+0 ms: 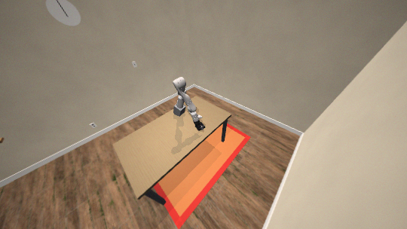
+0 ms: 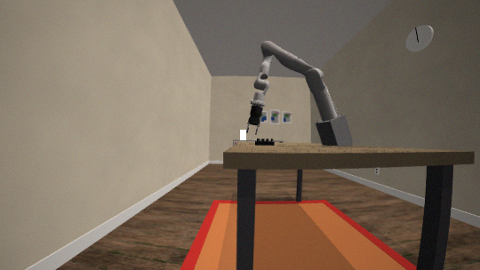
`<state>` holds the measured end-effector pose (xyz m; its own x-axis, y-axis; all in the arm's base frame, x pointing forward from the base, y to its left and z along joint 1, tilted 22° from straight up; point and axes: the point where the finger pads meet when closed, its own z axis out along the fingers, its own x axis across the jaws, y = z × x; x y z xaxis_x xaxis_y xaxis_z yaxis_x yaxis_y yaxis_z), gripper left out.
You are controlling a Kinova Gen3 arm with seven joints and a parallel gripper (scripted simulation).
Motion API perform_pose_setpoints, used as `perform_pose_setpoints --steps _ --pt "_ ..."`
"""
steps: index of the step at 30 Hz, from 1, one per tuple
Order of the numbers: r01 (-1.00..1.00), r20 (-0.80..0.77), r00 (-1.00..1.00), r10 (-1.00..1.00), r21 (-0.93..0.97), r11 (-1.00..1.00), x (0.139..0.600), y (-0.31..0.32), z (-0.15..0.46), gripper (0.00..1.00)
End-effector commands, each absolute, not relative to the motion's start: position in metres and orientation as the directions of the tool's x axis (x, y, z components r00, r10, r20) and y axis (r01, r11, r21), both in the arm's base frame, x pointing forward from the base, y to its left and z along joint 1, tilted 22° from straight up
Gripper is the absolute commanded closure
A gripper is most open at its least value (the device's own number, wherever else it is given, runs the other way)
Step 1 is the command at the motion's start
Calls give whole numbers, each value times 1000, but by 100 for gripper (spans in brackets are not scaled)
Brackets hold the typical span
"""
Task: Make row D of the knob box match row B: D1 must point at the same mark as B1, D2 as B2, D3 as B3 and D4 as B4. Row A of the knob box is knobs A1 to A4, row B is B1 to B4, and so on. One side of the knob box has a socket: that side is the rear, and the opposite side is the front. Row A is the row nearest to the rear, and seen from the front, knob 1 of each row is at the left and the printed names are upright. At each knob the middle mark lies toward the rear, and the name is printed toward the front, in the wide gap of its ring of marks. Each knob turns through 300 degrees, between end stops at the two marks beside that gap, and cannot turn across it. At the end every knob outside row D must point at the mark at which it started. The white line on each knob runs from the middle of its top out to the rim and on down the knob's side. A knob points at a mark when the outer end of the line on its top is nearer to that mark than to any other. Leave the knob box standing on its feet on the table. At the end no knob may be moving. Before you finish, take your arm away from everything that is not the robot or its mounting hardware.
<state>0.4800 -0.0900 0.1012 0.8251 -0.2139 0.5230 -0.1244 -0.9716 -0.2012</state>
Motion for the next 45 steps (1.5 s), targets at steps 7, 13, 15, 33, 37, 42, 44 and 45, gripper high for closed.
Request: perform_pose_setpoints --steps 7,13,15,33,37,42,44,45 --pt "-133 517 826 -222 -205 -970 480 -87 103 0" --pt "-173 466 848 -251 -205 -964 458 -78 92 0" --pt "-202 436 858 -272 -201 -959 445 -73 86 0" --pt "-308 338 874 -350 -171 -936 401 -64 70 0" --pt "-310 337 874 -351 -171 -935 401 -64 70 0" --pt "-310 336 874 -351 -171 -935 401 -64 70 0" --pt "-310 336 874 -351 -171 -935 401 -64 70 0" --pt "-310 336 874 -351 -171 -935 401 -64 70 0"
